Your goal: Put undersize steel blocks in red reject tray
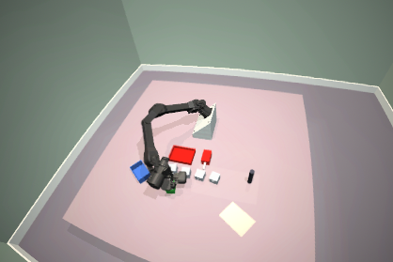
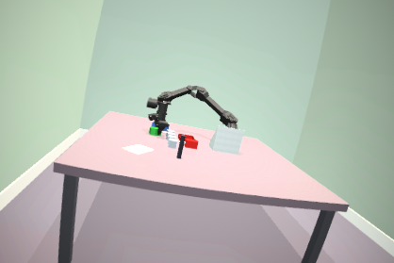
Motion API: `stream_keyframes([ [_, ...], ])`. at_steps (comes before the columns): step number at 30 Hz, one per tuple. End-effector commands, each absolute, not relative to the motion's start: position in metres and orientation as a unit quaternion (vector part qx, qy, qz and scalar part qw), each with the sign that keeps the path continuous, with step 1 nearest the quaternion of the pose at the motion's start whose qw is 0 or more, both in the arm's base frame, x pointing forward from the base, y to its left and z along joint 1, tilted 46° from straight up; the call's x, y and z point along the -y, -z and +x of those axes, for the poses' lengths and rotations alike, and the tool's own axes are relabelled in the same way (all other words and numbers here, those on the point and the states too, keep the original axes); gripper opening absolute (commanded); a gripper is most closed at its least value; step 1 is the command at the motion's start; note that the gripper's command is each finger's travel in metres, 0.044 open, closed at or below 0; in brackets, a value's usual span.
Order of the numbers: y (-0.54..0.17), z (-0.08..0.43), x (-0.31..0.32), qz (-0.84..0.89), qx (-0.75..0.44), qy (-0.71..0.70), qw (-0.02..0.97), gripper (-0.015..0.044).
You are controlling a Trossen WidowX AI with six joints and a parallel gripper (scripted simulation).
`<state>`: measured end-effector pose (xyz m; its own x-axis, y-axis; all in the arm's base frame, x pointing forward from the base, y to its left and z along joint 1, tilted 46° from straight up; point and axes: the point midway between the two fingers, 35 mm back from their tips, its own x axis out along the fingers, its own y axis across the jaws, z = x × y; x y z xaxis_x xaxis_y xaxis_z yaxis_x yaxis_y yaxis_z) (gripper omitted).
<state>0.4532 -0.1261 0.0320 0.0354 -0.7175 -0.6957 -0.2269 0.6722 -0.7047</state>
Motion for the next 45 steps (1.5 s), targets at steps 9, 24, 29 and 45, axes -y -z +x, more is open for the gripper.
stream_keyframes([
  [9, -0.034, 0.454, 0.123, -0.354, -0.663, 0.195, 0.630, 0.0000],
  [24, -0.036, 0.449, 0.126, -0.354, -0.663, 0.195, 0.630, 0.0000],
  [29, -0.036, 0.446, 0.125, -0.354, -0.663, 0.195, 0.630, 0.0000],
  [45, -0.036, 0.441, 0.127, -0.354, -0.663, 0.195, 0.630, 0.0000],
])
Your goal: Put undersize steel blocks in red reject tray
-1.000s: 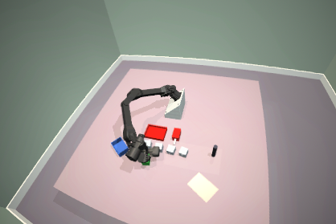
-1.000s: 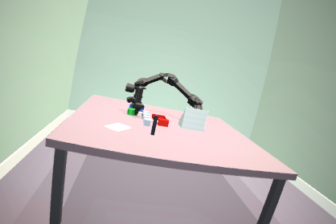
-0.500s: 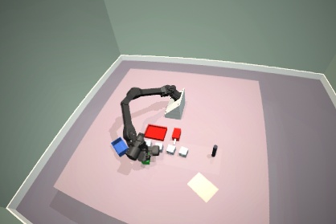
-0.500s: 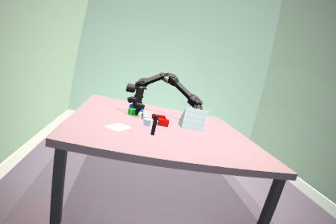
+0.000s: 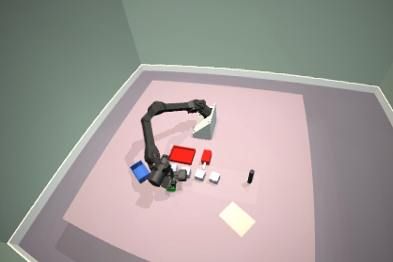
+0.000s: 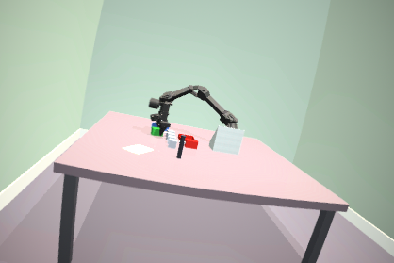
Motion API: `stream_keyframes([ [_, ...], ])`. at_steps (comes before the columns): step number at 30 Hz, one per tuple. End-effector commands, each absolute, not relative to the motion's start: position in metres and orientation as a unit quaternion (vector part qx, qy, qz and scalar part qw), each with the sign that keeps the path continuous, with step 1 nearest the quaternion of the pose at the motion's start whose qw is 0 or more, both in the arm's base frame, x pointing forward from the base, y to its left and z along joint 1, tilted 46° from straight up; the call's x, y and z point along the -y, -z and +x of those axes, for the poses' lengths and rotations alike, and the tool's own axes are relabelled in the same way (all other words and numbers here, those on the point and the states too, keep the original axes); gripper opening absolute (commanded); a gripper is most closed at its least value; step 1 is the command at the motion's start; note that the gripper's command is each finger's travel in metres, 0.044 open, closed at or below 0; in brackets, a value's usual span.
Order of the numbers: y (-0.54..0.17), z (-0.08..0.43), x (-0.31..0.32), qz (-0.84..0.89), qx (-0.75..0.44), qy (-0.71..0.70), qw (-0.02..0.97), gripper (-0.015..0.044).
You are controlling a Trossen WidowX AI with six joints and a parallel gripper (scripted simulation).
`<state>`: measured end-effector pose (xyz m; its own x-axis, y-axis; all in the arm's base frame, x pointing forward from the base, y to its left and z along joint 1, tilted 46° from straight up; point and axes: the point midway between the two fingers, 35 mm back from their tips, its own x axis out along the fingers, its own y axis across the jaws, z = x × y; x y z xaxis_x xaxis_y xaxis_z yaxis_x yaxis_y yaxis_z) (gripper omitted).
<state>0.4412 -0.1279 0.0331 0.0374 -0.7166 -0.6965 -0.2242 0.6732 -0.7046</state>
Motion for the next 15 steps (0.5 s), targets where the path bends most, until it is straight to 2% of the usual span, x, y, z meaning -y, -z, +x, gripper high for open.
stream_keyframes([
  [1, -0.0359, 0.4407, 0.1276, -0.354, -0.663, 0.195, 0.630, 0.0000],
  [15, -0.0378, 0.4346, 0.1276, -0.354, -0.663, 0.195, 0.630, 0.0000],
])
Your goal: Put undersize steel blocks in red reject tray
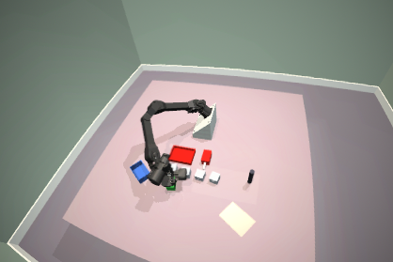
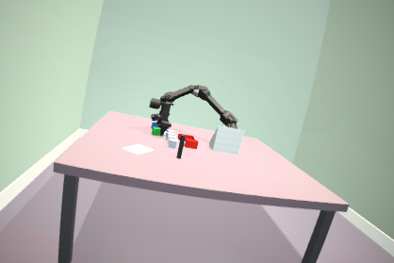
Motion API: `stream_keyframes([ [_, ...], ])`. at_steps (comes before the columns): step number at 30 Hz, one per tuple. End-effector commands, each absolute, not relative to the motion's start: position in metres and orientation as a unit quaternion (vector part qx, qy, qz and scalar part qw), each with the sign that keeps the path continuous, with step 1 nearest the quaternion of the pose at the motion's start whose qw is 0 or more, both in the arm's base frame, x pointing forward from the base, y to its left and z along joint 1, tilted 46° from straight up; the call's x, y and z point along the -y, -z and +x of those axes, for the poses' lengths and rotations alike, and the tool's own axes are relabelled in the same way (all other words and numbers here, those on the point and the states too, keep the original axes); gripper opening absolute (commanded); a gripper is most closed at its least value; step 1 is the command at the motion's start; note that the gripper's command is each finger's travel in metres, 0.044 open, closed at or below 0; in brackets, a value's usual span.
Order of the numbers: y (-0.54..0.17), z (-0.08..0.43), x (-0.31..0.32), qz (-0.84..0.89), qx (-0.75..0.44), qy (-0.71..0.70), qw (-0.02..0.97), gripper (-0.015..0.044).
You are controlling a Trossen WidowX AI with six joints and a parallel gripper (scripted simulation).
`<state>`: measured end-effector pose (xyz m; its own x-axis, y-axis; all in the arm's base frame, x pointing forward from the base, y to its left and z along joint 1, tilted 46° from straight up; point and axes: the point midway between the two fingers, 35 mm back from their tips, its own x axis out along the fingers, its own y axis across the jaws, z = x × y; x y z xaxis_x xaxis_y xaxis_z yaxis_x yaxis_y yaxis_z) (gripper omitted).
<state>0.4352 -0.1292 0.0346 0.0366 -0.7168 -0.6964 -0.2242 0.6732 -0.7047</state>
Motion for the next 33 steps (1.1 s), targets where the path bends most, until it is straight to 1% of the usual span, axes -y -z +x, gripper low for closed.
stream_keyframes([
  [1, -0.038, 0.434, 0.128, -0.354, -0.663, 0.195, 0.630, 0.0000],
  [33, -0.039, 0.418, 0.132, -0.354, -0.663, 0.195, 0.630, 0.0000],
])
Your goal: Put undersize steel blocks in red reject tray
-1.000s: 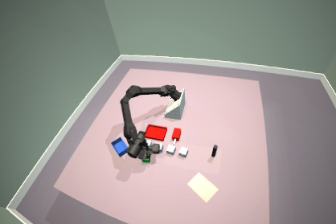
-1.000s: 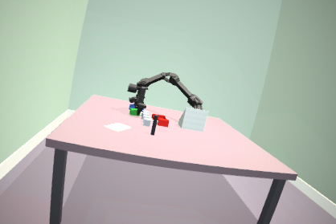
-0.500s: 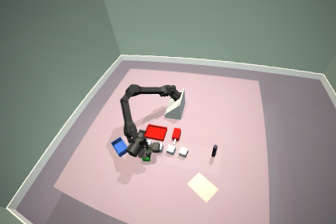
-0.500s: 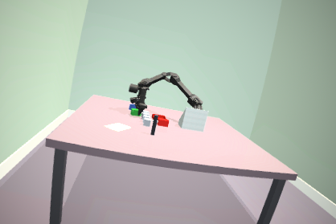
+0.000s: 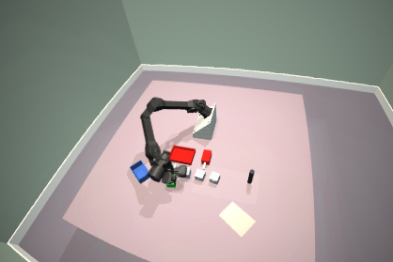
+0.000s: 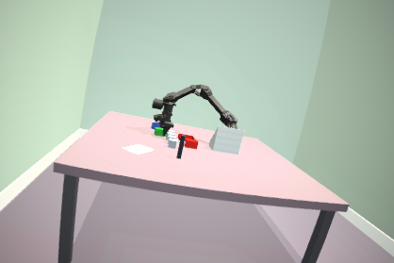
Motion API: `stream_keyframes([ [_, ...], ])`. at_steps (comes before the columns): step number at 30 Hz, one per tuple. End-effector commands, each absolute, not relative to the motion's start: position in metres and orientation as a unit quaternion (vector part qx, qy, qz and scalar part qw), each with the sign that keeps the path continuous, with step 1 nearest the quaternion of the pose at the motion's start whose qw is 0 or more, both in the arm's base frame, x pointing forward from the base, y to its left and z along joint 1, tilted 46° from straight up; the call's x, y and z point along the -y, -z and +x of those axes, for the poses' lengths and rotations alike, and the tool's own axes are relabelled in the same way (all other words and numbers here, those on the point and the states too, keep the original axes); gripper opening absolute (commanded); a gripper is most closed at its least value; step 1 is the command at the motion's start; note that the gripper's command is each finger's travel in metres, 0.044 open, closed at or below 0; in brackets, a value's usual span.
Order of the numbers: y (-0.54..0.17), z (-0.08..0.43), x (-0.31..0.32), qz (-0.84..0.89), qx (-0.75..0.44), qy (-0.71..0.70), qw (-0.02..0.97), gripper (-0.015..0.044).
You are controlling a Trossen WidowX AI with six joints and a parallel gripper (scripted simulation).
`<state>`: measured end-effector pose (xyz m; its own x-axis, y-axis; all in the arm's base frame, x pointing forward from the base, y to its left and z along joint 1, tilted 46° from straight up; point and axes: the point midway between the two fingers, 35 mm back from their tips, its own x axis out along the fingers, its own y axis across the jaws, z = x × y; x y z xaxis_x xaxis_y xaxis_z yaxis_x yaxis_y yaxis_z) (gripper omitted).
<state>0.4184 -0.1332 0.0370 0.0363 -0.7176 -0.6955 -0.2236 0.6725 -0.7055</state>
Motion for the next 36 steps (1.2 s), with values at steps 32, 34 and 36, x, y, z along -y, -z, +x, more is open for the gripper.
stream_keyframes([
  [32, -0.039, 0.422, 0.131, -0.354, -0.663, 0.195, 0.630, 0.0000],
  [34, -0.039, 0.423, 0.130, -0.354, -0.663, 0.195, 0.630, 0.0000],
  [36, -0.039, 0.423, 0.130, -0.354, -0.663, 0.195, 0.630, 0.0000],
])
